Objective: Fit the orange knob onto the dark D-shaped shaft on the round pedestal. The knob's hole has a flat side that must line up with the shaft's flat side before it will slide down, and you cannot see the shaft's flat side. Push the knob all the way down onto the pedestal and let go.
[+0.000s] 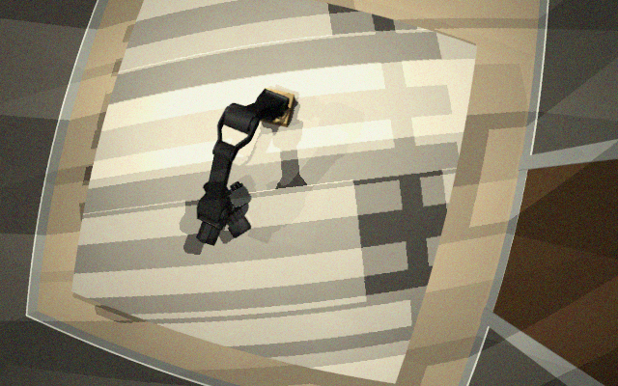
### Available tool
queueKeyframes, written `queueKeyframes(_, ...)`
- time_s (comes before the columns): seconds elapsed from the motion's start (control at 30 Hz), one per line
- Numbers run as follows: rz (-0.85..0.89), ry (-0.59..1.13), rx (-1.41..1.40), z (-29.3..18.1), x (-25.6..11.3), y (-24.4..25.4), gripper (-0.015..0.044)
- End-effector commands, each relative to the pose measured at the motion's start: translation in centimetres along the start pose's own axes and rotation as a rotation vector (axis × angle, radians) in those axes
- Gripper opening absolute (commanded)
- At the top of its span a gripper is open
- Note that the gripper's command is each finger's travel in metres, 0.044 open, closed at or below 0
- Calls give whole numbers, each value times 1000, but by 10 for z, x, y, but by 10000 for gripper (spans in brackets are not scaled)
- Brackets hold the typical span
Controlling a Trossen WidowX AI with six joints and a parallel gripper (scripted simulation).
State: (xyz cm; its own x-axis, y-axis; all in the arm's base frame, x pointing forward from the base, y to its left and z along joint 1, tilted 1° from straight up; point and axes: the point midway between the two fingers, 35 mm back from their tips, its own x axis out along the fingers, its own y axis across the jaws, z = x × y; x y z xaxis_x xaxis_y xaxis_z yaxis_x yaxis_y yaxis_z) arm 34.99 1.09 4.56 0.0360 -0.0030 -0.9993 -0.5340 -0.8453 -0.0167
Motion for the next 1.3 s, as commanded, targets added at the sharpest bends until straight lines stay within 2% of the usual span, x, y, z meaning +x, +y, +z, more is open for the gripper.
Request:
queueKeyframes(0.0,-1,4,223,0,0,1,0)
queueKeyframes(0.97,-7,1,2238,-6,-3,-3,0)
queueKeyframes(1.1,-7,1,2456,-6,-3,-4,0)
queueKeyframes(1.27,-7,0,2492,-6,-2,-4,0)
